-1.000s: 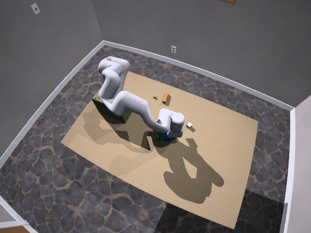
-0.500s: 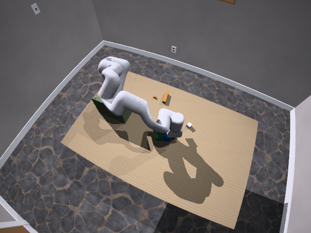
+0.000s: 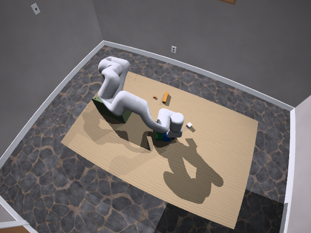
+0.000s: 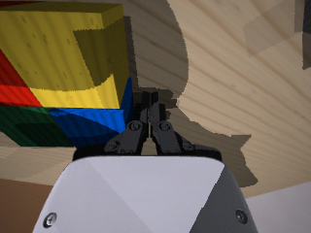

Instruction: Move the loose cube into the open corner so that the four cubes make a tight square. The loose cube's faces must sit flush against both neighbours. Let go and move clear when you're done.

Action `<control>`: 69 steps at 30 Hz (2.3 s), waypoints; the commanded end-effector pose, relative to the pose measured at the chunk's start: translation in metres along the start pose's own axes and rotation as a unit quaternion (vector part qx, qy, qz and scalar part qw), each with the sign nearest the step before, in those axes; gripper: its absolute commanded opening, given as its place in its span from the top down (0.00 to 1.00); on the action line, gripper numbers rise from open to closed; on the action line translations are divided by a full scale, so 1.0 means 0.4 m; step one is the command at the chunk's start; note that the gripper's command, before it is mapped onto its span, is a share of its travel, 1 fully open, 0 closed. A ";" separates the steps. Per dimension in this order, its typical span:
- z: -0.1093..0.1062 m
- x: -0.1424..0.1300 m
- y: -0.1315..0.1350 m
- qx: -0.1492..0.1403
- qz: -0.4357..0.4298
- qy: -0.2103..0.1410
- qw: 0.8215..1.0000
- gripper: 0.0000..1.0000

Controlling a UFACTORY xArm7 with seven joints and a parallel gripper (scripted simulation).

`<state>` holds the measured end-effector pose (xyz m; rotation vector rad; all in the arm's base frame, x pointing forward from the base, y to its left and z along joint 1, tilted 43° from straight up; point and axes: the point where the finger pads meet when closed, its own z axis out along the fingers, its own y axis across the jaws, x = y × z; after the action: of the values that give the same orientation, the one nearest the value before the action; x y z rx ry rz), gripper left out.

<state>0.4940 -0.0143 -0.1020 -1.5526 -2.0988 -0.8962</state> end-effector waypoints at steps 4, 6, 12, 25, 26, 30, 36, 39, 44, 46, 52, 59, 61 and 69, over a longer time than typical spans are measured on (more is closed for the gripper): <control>-0.005 -0.003 0.003 -0.002 0.000 -0.002 1.000 1.00; -0.005 -0.003 0.003 -0.002 0.000 -0.002 1.000 1.00; -0.005 -0.003 0.003 -0.002 0.000 -0.002 1.000 1.00; -0.006 -0.003 0.016 -0.002 0.000 -0.002 1.000 1.00; -0.006 -0.003 0.018 -0.002 0.000 -0.002 1.000 1.00; -0.006 -0.003 0.026 -0.002 0.000 -0.002 1.000 1.00; -0.006 -0.003 0.028 -0.002 0.000 -0.002 1.000 1.00; -0.006 -0.003 0.028 -0.002 0.000 -0.002 1.000 1.00; -0.010 -0.003 0.028 -0.002 0.000 -0.002 1.000 1.00; -0.015 -0.003 0.028 -0.002 0.000 -0.002 1.000 1.00; -0.037 -0.003 0.028 -0.002 0.000 -0.002 1.000 1.00; -0.067 -0.003 0.028 -0.002 0.000 -0.002 1.000 1.00; -0.081 -0.003 0.028 -0.002 0.000 -0.002 1.000 1.00; -0.145 -0.002 0.027 -0.002 0.000 -0.002 1.000 1.00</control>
<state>0.5006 -0.0418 -0.0685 -1.5528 -2.0991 -0.8963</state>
